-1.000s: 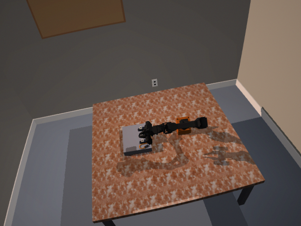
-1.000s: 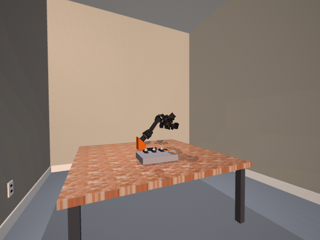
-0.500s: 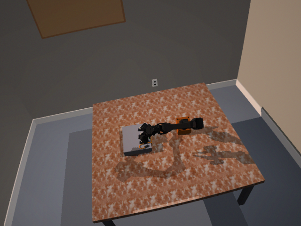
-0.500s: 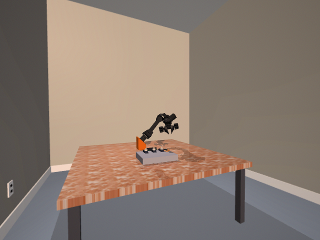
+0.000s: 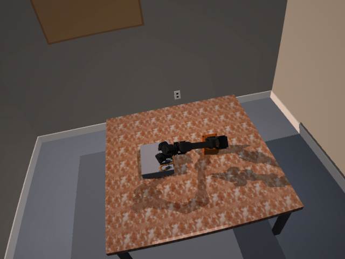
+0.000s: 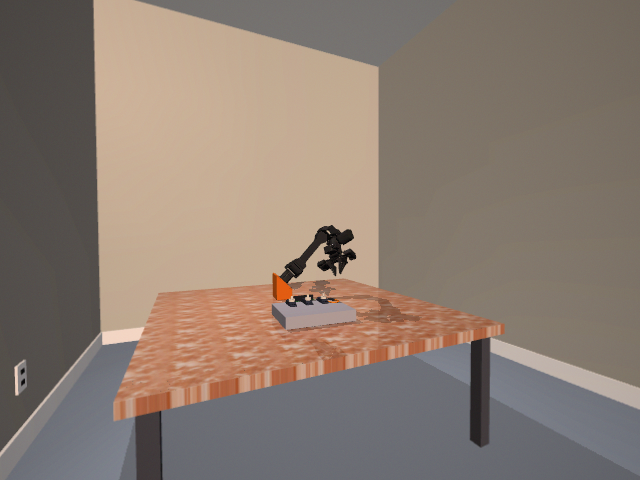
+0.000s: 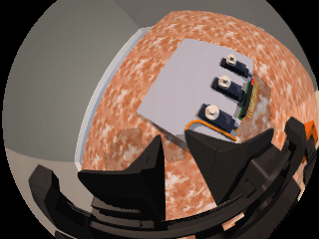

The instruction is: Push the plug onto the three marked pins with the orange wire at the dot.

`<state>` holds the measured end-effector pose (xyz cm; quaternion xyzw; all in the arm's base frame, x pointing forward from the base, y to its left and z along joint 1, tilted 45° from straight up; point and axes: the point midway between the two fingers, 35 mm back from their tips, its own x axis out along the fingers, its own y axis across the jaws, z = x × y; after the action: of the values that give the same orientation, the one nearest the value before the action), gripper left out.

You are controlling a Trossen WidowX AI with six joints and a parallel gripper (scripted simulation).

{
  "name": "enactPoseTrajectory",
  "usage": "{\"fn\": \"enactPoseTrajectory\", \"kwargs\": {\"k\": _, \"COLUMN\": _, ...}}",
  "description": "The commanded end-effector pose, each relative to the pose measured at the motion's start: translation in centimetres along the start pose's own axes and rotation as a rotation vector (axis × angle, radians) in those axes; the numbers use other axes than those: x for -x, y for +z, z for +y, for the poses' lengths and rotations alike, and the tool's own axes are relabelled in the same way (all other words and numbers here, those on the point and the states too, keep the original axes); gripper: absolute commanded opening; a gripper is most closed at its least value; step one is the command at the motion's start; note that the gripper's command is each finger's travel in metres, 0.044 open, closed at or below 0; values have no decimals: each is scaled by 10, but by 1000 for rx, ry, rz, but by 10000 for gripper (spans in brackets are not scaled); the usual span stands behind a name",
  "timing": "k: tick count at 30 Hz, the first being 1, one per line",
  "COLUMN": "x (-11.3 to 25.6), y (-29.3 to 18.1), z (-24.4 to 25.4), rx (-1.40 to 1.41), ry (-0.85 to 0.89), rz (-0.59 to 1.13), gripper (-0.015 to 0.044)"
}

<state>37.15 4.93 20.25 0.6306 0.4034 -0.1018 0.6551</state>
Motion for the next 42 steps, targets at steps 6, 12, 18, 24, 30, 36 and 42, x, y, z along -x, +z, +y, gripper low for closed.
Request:
{"fn": "enactPoseTrajectory", "kwargs": {"k": 6, "x": -13, "y": -4, "z": -9, "rx": -259, "ry": -106, "rz": 74, "gripper": 115}}
{"fn": "enactPoseTrajectory", "kwargs": {"k": 12, "x": -20, "y": -7, "z": -16, "rx": -434, "ry": -185, "rz": 110, "gripper": 115}}
{"fn": "enactPoseTrajectory", "kwargs": {"k": 18, "x": -26, "y": -11, "z": -22, "rx": -611, "ry": -269, "rz": 137, "gripper": 115}}
{"fn": "enactPoseTrajectory", "kwargs": {"k": 24, "x": -31, "y": -15, "z": -28, "rx": -789, "ry": -357, "rz": 153, "gripper": 115}}
{"fn": "enactPoseTrajectory", "kwargs": {"k": 30, "x": -36, "y": -19, "z": -33, "rx": -968, "ry": -449, "rz": 158, "gripper": 115}}
{"fn": "enactPoseTrajectory", "kwargs": {"k": 36, "x": -40, "y": -23, "z": -38, "rx": -1148, "ry": -544, "rz": 153, "gripper": 115}}
{"fn": "enactPoseTrajectory", "kwargs": {"k": 42, "x": -43, "y": -27, "z": -42, "rx": -1328, "ry": -643, "rz": 136, "gripper": 115}}
